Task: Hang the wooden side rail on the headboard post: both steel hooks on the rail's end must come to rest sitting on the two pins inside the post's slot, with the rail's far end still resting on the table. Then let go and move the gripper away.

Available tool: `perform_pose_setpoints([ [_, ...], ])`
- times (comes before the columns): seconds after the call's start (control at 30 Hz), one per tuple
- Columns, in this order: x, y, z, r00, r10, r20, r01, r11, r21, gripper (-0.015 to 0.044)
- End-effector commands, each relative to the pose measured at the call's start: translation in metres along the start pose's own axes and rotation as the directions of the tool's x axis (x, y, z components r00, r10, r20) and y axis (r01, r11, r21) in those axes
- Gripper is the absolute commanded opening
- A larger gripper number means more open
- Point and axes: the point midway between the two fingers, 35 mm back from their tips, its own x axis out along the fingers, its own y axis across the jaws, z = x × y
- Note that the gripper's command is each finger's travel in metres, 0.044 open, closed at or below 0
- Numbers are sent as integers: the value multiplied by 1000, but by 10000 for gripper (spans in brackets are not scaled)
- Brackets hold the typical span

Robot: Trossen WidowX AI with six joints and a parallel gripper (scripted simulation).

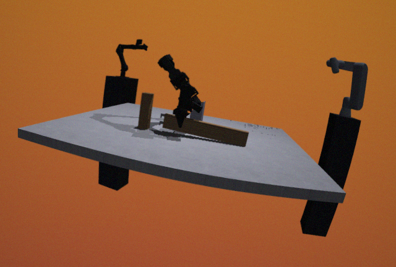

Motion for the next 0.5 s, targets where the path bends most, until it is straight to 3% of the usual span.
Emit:
perform_pose_setpoints([
  [0.0, -5, -3, 1, 1000, -13, 6, 13, 1000, 6, 0],
  [0.47, -8, -3, 1, 1000, -13, 6, 13, 1000, 6, 0],
])
